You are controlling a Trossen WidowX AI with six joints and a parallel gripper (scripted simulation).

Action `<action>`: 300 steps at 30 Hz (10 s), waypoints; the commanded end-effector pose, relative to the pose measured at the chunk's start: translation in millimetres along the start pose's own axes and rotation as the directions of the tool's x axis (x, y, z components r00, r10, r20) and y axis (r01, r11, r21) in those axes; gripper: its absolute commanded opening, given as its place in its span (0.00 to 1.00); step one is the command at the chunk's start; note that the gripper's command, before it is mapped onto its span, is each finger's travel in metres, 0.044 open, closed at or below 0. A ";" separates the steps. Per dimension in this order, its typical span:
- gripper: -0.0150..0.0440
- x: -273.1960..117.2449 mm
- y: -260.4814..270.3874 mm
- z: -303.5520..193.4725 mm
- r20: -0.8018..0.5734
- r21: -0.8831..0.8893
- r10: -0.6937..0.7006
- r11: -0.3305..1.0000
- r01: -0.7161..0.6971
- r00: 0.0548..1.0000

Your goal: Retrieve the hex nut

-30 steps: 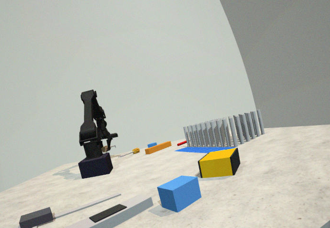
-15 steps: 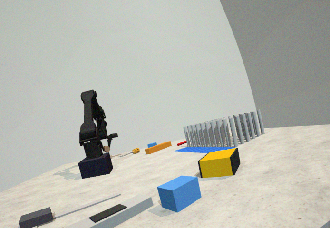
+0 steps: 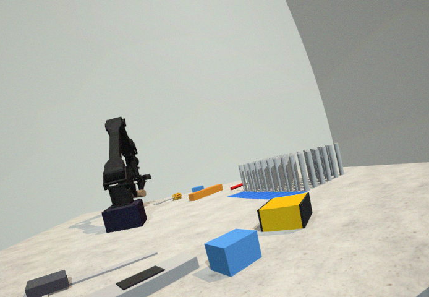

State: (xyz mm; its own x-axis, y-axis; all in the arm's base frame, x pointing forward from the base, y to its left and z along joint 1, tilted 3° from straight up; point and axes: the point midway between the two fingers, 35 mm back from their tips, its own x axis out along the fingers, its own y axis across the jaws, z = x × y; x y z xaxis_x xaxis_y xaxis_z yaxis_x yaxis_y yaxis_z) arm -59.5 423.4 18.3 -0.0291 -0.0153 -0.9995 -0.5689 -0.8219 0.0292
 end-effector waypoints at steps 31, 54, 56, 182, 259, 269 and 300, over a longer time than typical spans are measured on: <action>0.25 1.1 0.1 0.3 0.004 -0.930 0.000 0.369 0.004 1.000; 0.25 18.4 -0.7 0.8 0.004 -0.967 -0.001 0.256 0.004 1.000; 0.25 21.8 -0.8 0.8 0.004 -0.966 -0.001 0.257 0.004 1.000; 0.73 -10.0 -7.8 -8.2 0.323 -0.930 0.192 0.244 0.273 0.927; 0.25 -70.6 -15.5 -2.9 0.322 -0.931 0.190 0.243 0.274 0.927; 0.25 -123.0 -6.8 -8.2 0.321 -0.931 0.190 0.243 0.273 0.928; 0.25 -141.7 -49.2 -142.2 0.258 -0.548 -0.022 0.820 0.165 0.966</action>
State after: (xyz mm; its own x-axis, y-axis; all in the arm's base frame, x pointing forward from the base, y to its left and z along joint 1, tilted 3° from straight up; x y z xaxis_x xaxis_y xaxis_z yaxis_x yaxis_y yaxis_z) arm 71.9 395.1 149.6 -0.2579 0.1236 -0.9582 0.0854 -0.9850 -0.1500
